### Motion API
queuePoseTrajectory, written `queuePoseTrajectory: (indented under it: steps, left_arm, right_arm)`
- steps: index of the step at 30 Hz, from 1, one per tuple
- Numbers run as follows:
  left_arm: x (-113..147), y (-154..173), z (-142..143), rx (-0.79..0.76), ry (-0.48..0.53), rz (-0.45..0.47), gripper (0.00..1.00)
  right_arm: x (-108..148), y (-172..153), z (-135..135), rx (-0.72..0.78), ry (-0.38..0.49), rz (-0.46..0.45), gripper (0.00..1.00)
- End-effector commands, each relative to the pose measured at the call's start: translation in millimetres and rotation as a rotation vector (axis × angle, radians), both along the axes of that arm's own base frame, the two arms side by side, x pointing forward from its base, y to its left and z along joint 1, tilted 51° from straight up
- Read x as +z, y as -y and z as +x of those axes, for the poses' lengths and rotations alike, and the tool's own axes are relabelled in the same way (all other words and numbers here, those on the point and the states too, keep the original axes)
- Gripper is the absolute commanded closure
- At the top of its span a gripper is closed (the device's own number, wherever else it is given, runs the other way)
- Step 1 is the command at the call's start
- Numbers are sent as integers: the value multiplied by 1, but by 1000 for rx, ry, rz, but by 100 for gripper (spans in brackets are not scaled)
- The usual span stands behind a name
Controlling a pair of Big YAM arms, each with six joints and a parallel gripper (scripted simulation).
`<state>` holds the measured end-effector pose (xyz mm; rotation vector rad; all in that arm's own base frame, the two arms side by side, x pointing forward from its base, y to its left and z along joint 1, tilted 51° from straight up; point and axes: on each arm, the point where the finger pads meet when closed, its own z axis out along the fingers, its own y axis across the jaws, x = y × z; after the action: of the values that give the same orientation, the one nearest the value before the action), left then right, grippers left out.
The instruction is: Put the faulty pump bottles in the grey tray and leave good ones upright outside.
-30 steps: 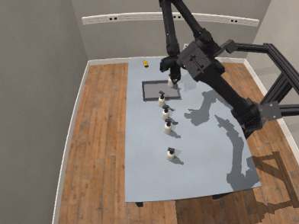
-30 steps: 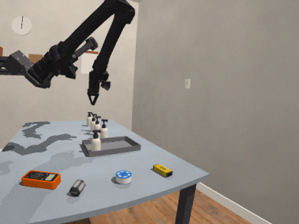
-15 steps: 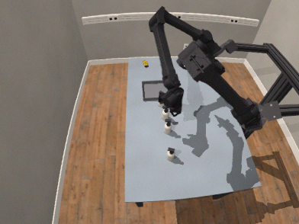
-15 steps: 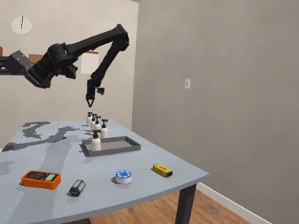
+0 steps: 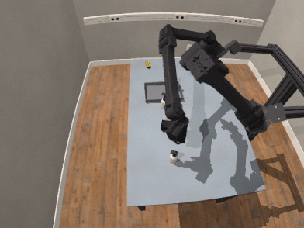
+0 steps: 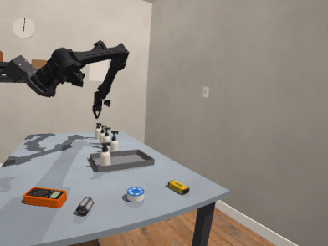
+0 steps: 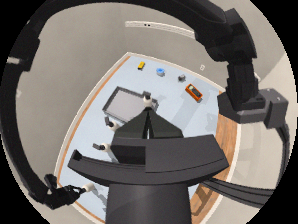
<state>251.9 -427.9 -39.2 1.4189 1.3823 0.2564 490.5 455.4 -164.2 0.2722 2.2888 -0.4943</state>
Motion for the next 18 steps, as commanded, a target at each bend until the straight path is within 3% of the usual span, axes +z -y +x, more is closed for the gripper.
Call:
queuePoseTrajectory:
  steps: [1, 10, 16, 18]
  left_arm:
    - [5, 2, 4, 5, 8, -16, 100]
    - [5, 2, 4, 5, 8, -16, 100]
    - [5, 2, 4, 5, 8, -16, 100]
    - [5, 2, 4, 5, 8, -16, 100]
  right_arm:
    - [-2, -36, 6, -14, 28, 35, 49]
    - [-15, -60, 15, -15, 31, 40, 49]
    - [-15, -57, 18, -14, 26, 32, 49]
    - [-21, -45, 34, -39, 30, 37, 49]
